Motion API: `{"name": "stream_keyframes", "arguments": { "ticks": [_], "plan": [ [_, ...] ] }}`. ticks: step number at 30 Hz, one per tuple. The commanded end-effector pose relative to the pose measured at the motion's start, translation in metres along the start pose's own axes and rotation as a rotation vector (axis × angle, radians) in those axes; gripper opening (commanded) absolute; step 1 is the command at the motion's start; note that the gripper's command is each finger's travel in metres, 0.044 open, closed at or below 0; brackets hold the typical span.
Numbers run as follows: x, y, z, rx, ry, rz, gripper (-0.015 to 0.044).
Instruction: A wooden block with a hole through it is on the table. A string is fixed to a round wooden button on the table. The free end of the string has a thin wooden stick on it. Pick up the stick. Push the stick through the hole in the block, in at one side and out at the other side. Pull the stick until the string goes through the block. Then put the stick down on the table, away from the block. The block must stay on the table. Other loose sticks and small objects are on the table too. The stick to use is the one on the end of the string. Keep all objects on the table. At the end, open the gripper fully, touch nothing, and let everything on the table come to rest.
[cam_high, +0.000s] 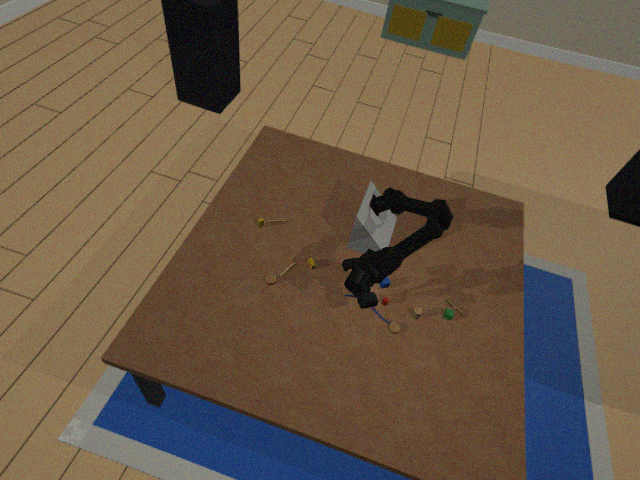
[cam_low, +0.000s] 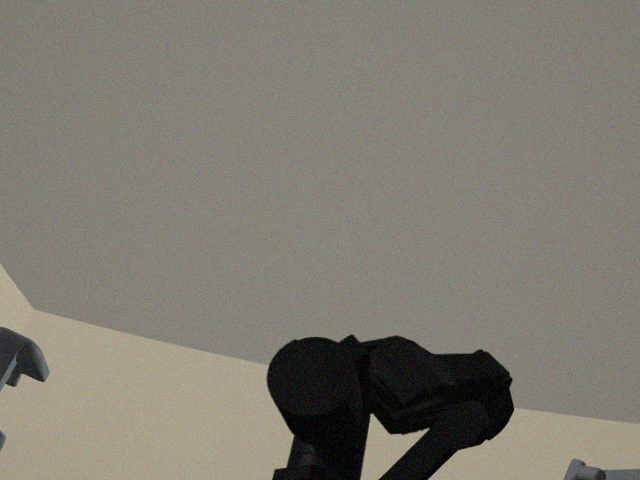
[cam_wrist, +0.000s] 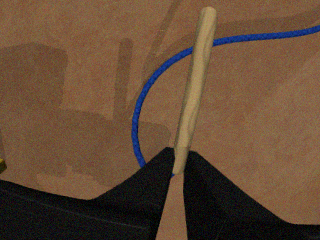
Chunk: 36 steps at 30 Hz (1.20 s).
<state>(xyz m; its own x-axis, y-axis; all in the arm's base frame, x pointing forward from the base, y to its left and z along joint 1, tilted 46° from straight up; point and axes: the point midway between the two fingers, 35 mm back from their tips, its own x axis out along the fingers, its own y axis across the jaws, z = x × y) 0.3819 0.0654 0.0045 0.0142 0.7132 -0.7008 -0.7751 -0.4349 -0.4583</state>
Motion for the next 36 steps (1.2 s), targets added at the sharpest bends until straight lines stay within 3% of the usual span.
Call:
{"name": "stream_keyframes", "arguments": {
  "ticks": [1,36],
  "plan": [
    [0.003,0.002,-0.006,0.004,-0.003,0.008,0.0000],
    [0.003,0.002,-0.052,-0.001,-0.003,0.006,0.0000]
  ]
}}
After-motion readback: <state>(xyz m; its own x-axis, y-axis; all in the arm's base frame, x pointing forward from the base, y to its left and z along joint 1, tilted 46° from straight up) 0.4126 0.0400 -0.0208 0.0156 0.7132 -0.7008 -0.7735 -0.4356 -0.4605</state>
